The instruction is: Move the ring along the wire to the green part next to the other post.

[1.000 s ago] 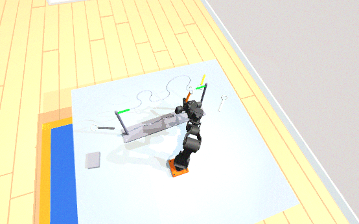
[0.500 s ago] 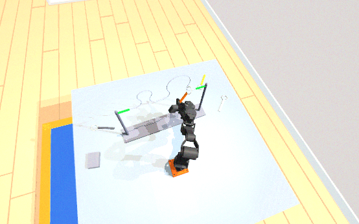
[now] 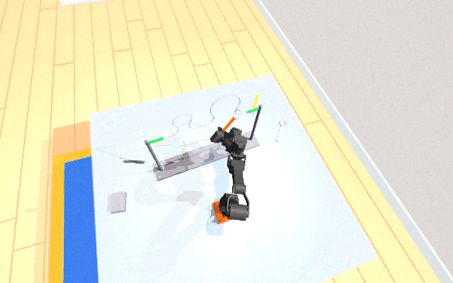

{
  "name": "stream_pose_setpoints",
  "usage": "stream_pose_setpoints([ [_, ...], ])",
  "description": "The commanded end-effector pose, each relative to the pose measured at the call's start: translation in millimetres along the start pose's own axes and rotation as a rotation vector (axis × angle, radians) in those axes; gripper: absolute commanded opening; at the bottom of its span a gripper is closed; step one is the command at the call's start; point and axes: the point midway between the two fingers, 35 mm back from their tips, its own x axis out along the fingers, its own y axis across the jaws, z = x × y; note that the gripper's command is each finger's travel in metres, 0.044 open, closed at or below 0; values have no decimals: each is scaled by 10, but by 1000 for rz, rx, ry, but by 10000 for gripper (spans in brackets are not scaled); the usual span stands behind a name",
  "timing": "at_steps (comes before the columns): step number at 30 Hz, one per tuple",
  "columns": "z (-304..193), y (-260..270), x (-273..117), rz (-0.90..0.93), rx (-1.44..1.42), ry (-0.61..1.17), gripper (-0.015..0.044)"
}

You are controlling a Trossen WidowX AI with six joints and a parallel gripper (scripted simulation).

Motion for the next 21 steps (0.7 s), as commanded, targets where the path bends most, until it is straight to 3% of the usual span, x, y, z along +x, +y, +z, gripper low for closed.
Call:
stream_pose_setpoints([
  [1,27,157,-72,20,77,52,-150],
  [21,217,689,-415,134,427,308,-150],
])
